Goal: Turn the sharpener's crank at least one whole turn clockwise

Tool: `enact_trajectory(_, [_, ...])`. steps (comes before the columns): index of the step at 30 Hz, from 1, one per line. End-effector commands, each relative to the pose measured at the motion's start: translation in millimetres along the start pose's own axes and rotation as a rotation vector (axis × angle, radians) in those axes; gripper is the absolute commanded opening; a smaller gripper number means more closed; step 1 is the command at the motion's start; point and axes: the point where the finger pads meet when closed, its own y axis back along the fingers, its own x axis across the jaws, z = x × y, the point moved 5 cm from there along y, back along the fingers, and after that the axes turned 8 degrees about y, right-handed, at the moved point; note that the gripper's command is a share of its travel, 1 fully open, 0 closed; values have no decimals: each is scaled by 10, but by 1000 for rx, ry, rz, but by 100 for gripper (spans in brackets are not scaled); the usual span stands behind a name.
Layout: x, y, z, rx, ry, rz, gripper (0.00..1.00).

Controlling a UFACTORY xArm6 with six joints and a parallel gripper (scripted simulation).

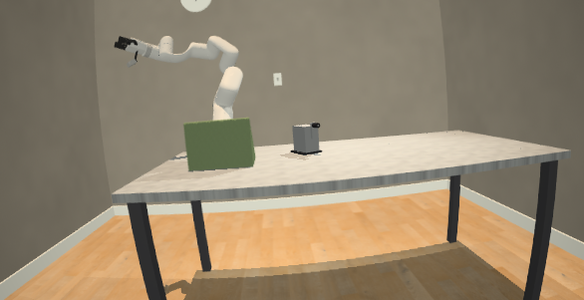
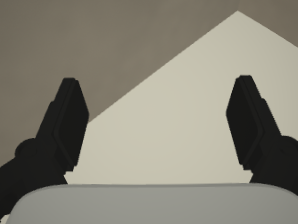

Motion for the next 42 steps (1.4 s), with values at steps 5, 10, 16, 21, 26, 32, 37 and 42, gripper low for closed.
enact_trajectory(5, [-3,2,14,-2,1,0,100])
enact_trajectory(10, [-3,2,14,-2,1,0,100])
enact_trajectory(16, [-3,2,14,-2,1,0,100])
enact_trajectory(21, [56,-28,44,-8,-4,14,100])
enact_trajectory(26, [526,-234,269,-44,-47,130,100])
enact_trajectory(32, [1171,-421,558,-76,-98,285,100])
enact_trajectory(37, [1599,-492,736,-88,-128,385,100])
enact_trajectory(42, [2178,-527,959,-94,-164,518,100])
